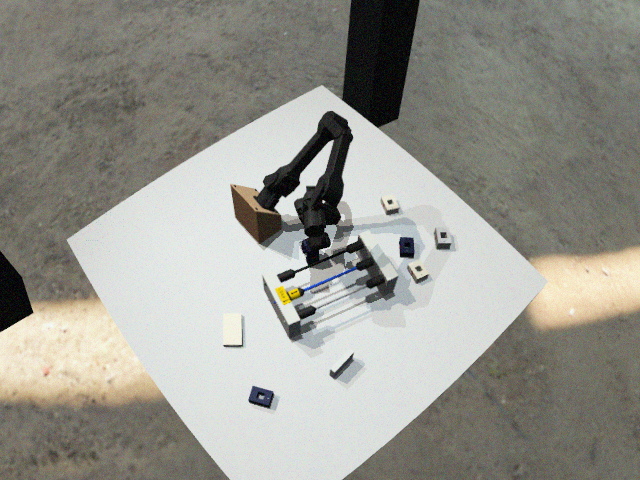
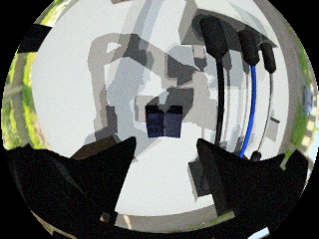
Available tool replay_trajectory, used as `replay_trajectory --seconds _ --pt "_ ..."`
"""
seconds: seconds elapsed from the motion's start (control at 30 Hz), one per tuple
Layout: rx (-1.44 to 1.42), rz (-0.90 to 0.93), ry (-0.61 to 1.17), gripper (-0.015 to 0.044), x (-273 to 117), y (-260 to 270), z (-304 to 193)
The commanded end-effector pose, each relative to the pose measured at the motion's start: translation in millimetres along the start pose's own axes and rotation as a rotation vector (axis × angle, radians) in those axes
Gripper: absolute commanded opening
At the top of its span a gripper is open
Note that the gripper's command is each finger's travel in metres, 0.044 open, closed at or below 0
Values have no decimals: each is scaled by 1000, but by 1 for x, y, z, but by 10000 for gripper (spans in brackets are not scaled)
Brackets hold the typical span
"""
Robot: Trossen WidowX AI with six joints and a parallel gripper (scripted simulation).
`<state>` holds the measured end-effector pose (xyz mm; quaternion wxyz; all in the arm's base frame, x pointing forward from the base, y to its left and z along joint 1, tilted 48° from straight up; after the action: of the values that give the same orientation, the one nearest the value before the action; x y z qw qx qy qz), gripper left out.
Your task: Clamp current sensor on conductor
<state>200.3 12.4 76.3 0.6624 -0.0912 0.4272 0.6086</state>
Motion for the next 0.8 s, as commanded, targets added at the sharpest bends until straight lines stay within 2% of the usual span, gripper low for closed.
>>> replay_trajectory --seconds 0.0,0.77 --pt "-36 10 5 320 8 -1 -1" --pt "-37 11 3 320 46 0 -1"
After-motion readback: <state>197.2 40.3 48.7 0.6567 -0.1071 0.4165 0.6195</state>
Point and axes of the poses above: the point midway between the two fingers, 35 mm back from their tips, its own x axis out along the fingers, its own y axis across the jaws, z = x × y, the point moved 4 cm from there along -x, back along the fingers, and after that the axes turned 12 degrees about x, right-handed, at the moved point
